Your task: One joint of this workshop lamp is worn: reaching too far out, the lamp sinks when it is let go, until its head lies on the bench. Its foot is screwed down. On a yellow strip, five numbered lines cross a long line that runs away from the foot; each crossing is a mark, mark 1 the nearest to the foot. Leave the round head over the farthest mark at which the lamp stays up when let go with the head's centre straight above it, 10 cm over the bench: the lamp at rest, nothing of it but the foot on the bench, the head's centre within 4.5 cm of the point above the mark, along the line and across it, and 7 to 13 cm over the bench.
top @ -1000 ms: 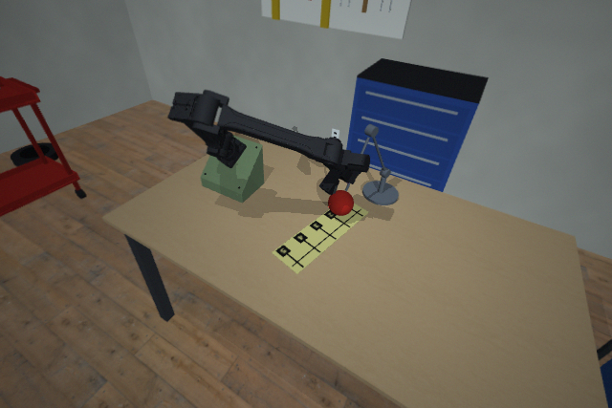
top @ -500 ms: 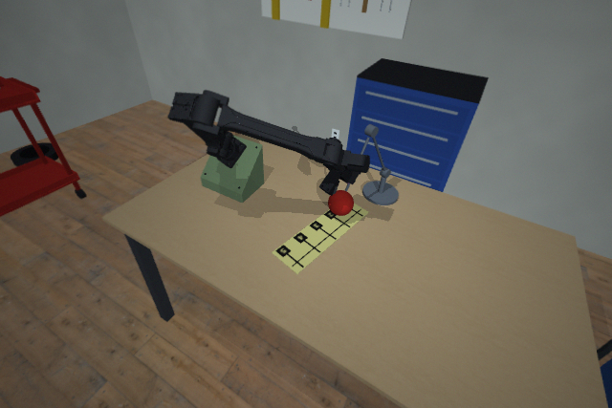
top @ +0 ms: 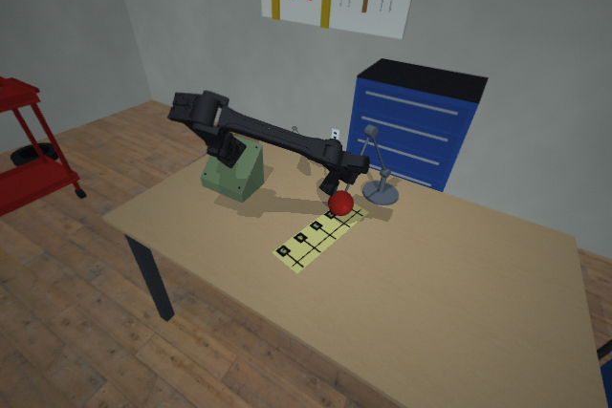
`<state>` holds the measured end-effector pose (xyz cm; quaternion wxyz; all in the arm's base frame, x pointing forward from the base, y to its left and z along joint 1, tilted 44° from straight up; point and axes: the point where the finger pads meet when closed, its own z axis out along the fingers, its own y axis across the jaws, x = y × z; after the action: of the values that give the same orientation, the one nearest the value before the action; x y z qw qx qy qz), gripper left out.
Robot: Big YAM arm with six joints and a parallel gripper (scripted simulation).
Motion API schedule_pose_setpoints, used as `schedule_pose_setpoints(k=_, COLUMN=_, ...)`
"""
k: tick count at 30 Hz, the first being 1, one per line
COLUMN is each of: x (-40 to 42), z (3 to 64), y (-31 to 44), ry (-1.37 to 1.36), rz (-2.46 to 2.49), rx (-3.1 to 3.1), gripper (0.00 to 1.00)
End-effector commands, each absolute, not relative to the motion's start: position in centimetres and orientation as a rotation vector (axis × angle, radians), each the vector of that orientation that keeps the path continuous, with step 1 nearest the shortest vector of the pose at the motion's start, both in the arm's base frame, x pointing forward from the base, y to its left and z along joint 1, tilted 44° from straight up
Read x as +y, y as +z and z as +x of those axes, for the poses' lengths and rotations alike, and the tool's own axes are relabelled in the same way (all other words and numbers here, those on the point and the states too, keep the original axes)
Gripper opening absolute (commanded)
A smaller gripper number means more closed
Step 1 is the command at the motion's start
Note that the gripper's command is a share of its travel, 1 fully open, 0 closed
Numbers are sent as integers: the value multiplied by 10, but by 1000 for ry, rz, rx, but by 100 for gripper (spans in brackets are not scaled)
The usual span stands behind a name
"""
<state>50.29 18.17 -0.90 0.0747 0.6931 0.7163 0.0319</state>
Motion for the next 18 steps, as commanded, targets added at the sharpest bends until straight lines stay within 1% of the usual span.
schedule_pose_setpoints(k=1, x=154, z=514, y=23, ry=103, rz=2060, rx=2139, gripper=0)
schedule_pose_setpoints(k=15, x=104, z=528, y=68, ry=95, rz=2049, rx=2136, gripper=0)
schedule_pose_setpoints(k=18, x=104, z=529, y=70, ry=99, rz=2048, rx=2133, gripper=0)
